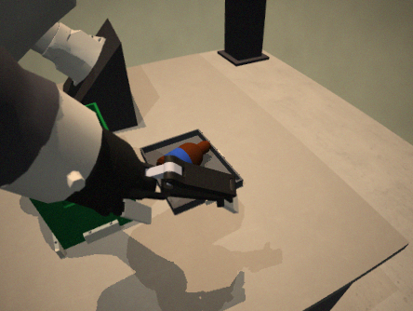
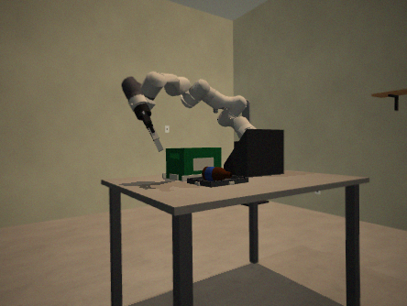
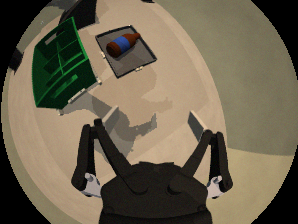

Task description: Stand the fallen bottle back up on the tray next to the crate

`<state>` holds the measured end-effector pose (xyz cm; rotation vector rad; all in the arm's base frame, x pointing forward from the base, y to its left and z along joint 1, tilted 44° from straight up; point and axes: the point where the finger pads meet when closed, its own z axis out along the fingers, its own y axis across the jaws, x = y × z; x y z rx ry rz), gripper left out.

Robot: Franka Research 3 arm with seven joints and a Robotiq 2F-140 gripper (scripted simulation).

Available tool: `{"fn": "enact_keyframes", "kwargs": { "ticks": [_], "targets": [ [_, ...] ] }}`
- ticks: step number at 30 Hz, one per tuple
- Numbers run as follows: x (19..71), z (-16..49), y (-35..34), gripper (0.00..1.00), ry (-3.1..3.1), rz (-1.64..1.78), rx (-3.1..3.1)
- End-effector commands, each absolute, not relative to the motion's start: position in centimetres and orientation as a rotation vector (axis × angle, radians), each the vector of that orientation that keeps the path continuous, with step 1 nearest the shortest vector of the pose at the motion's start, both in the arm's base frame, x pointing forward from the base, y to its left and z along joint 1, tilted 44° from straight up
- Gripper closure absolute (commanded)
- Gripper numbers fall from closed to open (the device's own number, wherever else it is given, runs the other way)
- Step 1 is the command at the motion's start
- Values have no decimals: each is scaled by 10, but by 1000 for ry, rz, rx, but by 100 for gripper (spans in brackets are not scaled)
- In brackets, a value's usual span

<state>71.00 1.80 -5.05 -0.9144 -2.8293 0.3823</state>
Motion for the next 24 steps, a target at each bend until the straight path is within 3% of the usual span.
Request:
{"fn": "enact_keyframes", "kwargs": {
  "ticks": [1,19,24],
  "targets": [
    [710,-50,18,0,-2830,382,-914],
    [709,-51,19,0,-2831,385,-902],
    [678,-69,38,0,-2858,458,-523]
  ]
}}
